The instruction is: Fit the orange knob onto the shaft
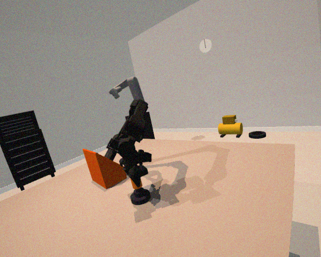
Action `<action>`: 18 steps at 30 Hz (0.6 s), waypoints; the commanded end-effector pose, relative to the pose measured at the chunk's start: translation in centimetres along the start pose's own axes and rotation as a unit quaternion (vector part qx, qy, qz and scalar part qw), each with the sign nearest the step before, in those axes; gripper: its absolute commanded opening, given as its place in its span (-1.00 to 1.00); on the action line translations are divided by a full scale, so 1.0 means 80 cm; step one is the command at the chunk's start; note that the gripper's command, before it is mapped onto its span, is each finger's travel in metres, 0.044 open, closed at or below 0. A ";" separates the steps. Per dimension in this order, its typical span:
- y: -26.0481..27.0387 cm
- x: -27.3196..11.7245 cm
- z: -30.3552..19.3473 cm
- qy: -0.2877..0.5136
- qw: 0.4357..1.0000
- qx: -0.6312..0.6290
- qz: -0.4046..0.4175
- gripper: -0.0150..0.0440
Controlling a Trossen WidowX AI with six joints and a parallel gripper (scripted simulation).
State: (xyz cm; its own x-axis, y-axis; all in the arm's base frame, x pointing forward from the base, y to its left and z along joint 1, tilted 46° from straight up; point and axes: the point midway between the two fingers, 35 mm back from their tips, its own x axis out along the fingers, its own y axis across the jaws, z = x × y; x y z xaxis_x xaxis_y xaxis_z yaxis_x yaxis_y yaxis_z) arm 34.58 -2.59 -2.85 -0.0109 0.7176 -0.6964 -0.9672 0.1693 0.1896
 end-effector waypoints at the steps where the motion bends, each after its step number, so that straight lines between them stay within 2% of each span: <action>1: -0.001 0.001 0.001 -0.001 1.000 -0.003 -0.001 -0.49; 18: -0.001 -0.005 0.004 -0.001 1.000 -0.031 -0.001 -0.49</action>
State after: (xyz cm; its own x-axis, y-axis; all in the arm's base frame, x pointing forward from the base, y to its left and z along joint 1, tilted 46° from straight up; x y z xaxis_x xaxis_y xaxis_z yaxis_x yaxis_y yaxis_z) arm 34.58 -2.54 -2.66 -0.0149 0.7187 -0.6951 -0.9714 0.1545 0.1805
